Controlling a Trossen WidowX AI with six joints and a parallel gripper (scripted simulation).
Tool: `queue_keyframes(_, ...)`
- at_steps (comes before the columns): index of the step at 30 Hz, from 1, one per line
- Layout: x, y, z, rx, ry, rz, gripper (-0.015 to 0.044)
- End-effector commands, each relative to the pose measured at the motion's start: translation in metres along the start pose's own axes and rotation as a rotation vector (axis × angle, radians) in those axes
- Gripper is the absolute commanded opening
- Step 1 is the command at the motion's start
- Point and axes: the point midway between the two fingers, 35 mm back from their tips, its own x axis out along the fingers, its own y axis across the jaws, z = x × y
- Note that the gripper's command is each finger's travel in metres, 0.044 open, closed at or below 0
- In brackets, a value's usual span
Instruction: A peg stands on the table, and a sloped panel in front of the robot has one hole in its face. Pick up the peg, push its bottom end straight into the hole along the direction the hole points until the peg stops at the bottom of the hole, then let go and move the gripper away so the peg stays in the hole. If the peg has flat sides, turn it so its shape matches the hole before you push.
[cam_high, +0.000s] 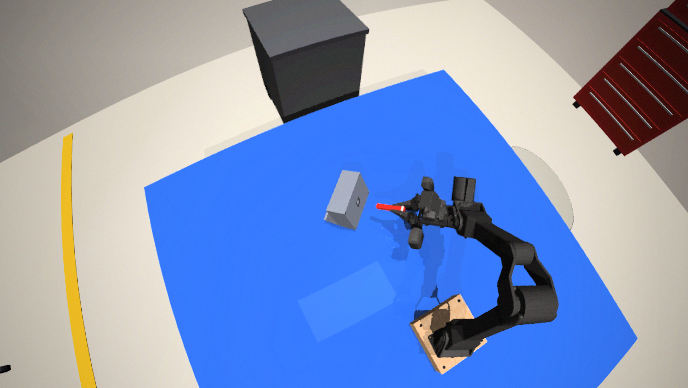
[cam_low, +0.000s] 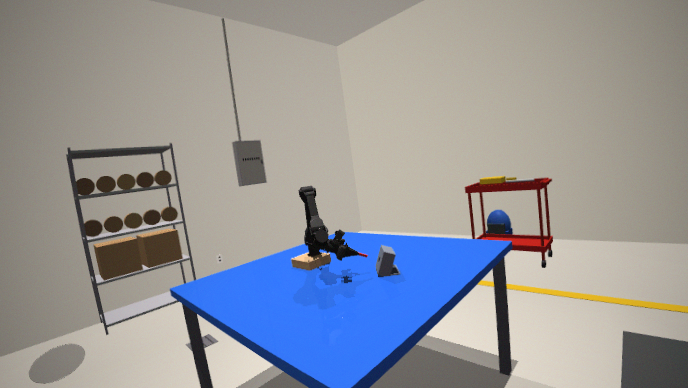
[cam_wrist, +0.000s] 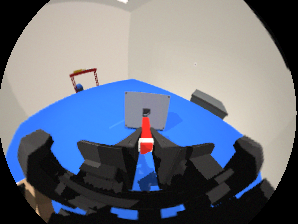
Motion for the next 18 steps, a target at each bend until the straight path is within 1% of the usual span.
queue_keyframes(1, 0.005, 0.001, -0.003, 0.015, -0.001, 0.0, 0.0)
queue_keyframes(18, 0.02, -0.002, -0.002, 0.026, -0.026, -0.011, 0.0)
